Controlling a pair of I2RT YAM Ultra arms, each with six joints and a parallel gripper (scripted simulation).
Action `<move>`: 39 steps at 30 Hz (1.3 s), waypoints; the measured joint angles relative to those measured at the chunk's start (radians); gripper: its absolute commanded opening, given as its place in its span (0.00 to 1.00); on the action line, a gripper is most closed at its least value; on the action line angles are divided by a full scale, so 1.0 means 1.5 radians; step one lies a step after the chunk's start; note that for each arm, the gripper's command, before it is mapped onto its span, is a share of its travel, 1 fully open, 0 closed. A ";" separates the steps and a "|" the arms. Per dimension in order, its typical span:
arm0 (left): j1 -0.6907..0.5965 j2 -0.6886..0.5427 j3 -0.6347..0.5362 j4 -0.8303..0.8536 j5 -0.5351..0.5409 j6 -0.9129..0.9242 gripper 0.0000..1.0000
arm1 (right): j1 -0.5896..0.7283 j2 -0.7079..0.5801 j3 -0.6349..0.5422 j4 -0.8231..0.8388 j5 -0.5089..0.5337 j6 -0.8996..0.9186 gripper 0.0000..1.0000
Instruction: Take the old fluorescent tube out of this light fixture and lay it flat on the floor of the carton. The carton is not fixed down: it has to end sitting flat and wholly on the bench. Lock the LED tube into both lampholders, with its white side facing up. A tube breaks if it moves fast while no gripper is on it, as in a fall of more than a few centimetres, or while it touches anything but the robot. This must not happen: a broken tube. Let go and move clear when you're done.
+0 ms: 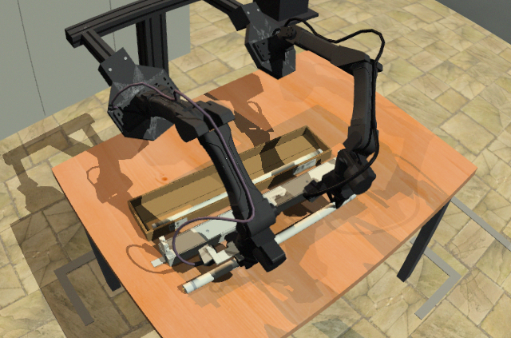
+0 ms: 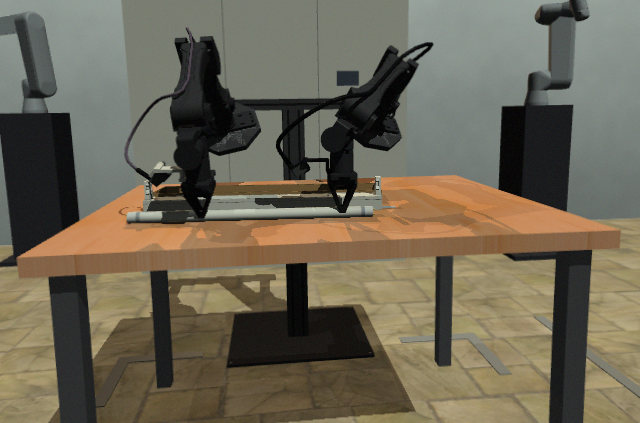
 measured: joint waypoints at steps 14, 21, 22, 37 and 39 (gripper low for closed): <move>0.000 0.000 0.000 0.000 0.000 0.000 0.11 | 0.000 -0.001 0.002 -0.001 0.000 0.000 0.49; 0.000 0.000 0.000 0.000 0.000 0.000 0.11 | 0.001 -0.004 0.006 -0.014 0.000 0.000 0.49; 0.000 0.000 0.000 0.000 0.000 0.000 0.11 | 0.001 -0.006 0.009 -0.021 0.000 0.000 0.49; 0.000 0.000 0.000 0.000 0.000 0.000 0.11 | 0.004 -0.036 0.072 -0.101 0.000 0.002 0.49; 0.000 0.000 0.000 0.000 0.000 0.000 0.11 | 0.004 -0.036 0.074 -0.101 0.000 0.002 0.49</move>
